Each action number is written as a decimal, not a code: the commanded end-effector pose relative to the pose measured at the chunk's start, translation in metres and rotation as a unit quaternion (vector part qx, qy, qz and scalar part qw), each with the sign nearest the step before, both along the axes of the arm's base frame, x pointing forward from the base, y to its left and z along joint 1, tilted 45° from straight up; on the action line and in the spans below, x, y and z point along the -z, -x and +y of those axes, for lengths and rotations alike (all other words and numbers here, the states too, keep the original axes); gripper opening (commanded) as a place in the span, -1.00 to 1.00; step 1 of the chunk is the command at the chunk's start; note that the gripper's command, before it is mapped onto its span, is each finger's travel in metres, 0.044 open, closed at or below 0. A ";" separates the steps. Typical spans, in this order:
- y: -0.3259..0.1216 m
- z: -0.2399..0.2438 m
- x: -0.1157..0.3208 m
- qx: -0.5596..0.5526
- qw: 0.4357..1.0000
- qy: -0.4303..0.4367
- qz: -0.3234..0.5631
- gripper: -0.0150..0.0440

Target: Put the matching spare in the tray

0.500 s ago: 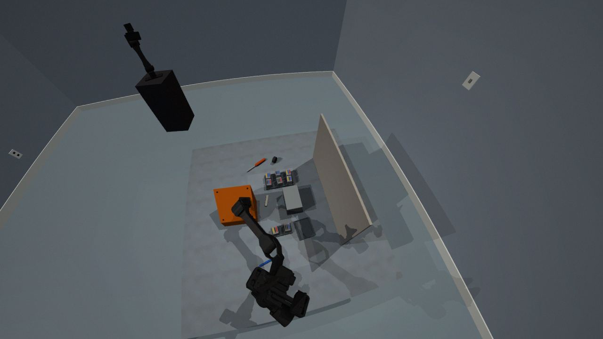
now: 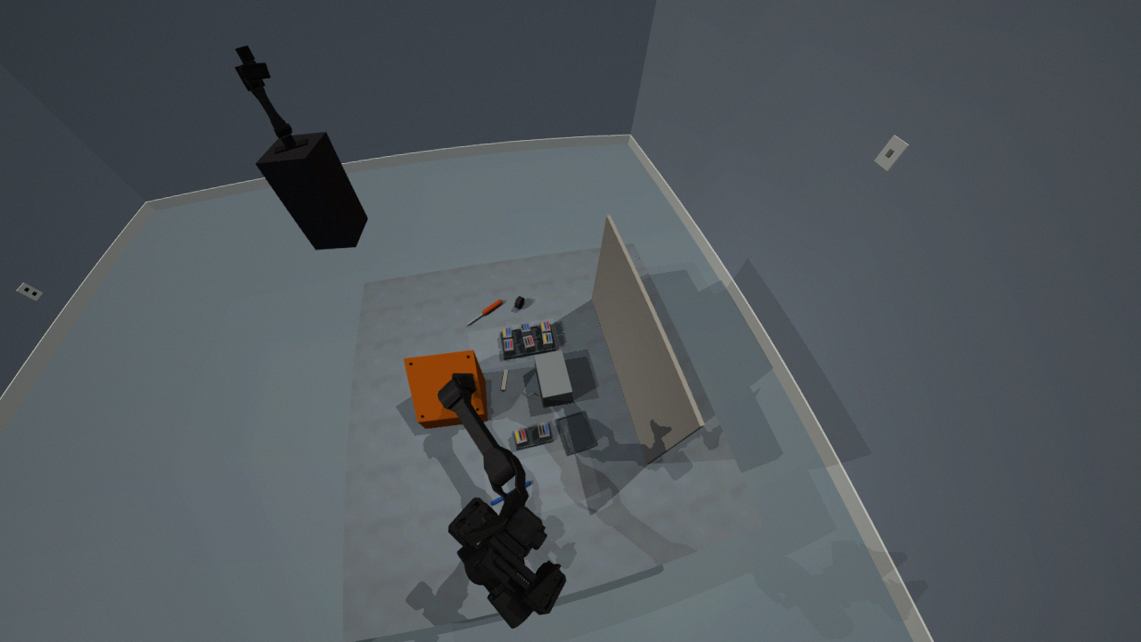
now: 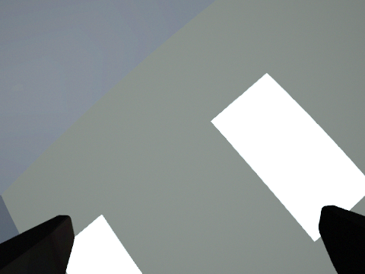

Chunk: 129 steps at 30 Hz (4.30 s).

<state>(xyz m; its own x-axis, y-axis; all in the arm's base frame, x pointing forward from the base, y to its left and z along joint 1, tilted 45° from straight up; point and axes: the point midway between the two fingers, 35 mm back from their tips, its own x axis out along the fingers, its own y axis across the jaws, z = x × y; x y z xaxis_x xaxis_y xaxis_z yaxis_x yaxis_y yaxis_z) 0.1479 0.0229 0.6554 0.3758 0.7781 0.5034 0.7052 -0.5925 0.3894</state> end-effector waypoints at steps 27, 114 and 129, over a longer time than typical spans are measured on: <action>0.072 0.248 0.105 0.240 0.785 0.444 -0.358 1.00; -0.097 -0.094 0.528 0.139 0.176 0.931 0.286 1.00; -0.101 -0.121 0.557 0.140 0.176 0.932 0.286 0.53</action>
